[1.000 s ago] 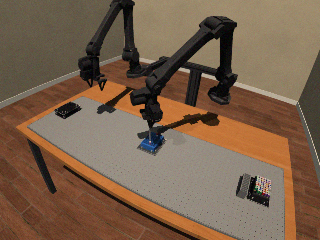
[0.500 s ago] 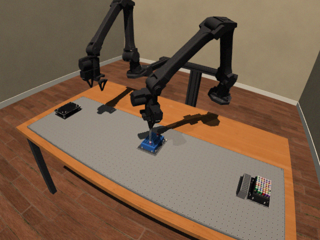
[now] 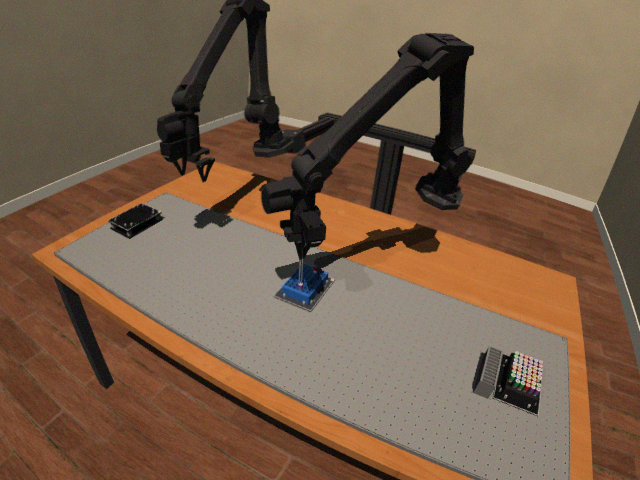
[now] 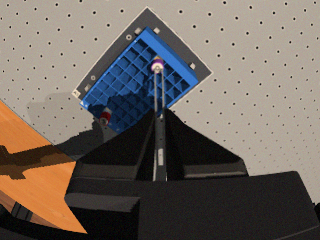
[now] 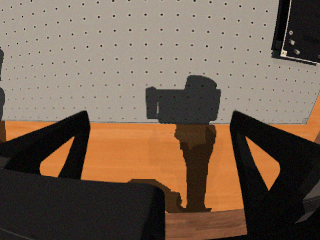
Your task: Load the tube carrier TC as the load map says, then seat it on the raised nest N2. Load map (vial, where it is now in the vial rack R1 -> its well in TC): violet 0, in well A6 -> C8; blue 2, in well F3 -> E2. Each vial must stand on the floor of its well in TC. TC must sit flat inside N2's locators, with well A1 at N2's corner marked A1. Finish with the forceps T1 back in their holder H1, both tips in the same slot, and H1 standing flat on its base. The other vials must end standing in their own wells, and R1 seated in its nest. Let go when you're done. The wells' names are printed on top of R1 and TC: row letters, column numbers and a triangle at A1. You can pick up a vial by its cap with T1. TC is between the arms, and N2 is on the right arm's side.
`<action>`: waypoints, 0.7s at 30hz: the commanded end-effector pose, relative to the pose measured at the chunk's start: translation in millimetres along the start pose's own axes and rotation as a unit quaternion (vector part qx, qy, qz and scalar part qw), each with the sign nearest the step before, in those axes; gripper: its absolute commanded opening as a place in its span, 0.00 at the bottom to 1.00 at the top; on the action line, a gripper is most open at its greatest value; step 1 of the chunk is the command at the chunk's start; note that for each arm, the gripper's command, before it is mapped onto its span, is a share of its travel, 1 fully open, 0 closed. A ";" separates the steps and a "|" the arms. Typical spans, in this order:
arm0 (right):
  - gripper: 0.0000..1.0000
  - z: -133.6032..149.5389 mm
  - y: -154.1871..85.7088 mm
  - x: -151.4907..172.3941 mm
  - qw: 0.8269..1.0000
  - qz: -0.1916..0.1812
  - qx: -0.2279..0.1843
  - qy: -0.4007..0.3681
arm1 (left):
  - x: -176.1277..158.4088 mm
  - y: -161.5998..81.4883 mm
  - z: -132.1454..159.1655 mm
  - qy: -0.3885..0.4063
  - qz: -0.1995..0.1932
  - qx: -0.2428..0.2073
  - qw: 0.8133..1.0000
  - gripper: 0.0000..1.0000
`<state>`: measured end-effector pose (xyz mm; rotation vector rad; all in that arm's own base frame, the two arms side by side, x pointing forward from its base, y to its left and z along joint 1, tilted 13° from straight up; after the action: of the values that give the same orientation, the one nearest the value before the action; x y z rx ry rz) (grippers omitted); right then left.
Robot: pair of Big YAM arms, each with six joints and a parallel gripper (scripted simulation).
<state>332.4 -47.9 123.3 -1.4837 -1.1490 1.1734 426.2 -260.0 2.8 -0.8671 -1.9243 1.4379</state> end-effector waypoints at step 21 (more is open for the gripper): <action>1.00 -27.3 -18.8 -4.5 0.999 0.001 -0.039 0.016 | -0.5 12.2 -2.7 -0.001 0.002 0.001 1.000 0.07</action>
<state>332.4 -47.9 123.3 -1.4837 -1.1490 1.1734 425.6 -258.6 -1.4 -0.8661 -1.9240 1.4373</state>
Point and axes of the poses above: on each arm, the point where the finger pads meet when closed, its own y axis out along the fingers, its own x axis across the jaws, z = x × y, the point moved 9 cm from there along -y, back along the fingers, and after that the axes turned 9 degrees about y, right-handed, at the moved point
